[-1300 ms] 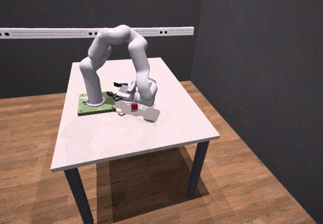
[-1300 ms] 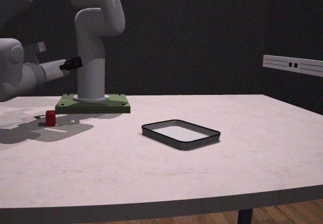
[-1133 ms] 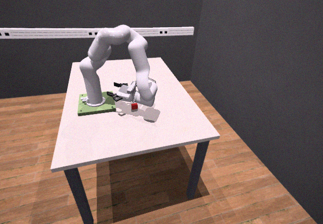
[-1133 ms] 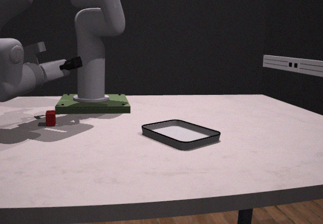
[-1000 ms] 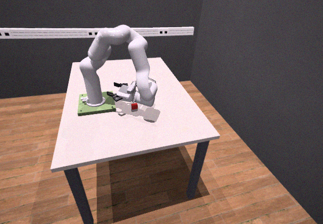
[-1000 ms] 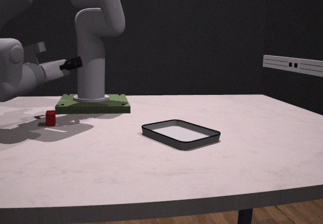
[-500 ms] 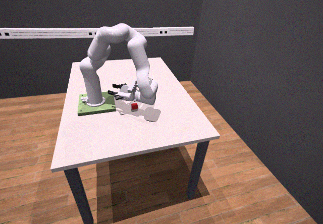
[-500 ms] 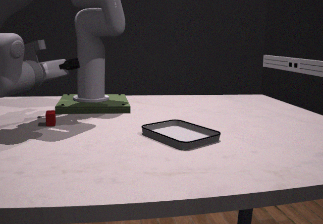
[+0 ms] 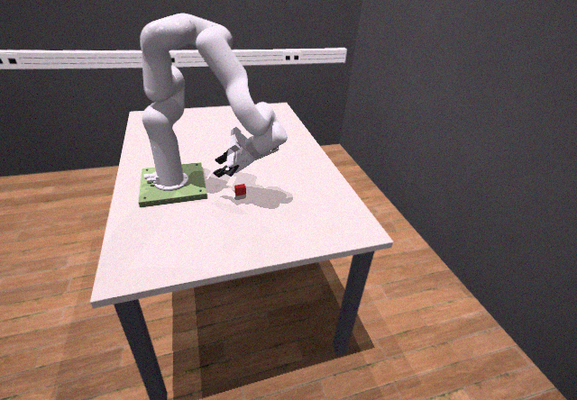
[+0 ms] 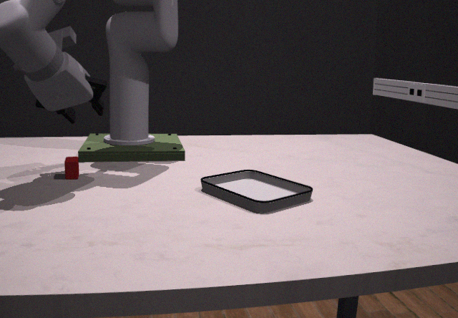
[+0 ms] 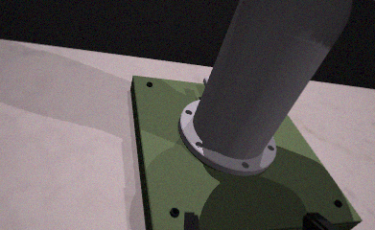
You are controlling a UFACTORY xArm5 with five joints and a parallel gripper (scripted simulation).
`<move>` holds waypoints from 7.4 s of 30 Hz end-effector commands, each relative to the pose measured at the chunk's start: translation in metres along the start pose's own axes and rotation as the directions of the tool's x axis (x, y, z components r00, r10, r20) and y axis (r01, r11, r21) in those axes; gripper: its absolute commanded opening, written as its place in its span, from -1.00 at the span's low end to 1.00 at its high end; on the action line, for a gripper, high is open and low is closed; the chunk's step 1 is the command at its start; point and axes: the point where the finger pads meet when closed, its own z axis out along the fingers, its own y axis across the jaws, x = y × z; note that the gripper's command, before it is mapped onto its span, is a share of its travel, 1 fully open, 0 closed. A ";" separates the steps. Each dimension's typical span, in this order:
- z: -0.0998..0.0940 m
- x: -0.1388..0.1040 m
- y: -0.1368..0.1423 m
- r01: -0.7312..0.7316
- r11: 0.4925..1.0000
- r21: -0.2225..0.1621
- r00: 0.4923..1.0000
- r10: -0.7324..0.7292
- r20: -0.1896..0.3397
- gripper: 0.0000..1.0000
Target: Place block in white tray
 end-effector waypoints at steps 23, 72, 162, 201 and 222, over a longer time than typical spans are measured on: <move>-0.032 -0.071 -0.012 -0.003 0.918 0.397 0.684 -0.288 0.670 0.28; -0.027 -0.080 -0.014 -0.010 0.912 0.410 0.664 -0.301 0.685 -0.07; 0.003 -0.117 -0.028 -0.010 0.912 0.410 0.664 -0.301 0.685 -1.00; -0.014 -0.095 -0.020 -0.010 0.912 0.410 0.664 -0.301 0.685 -1.00; -0.033 -0.072 -0.012 -0.010 0.912 0.410 0.664 -0.301 0.685 -1.00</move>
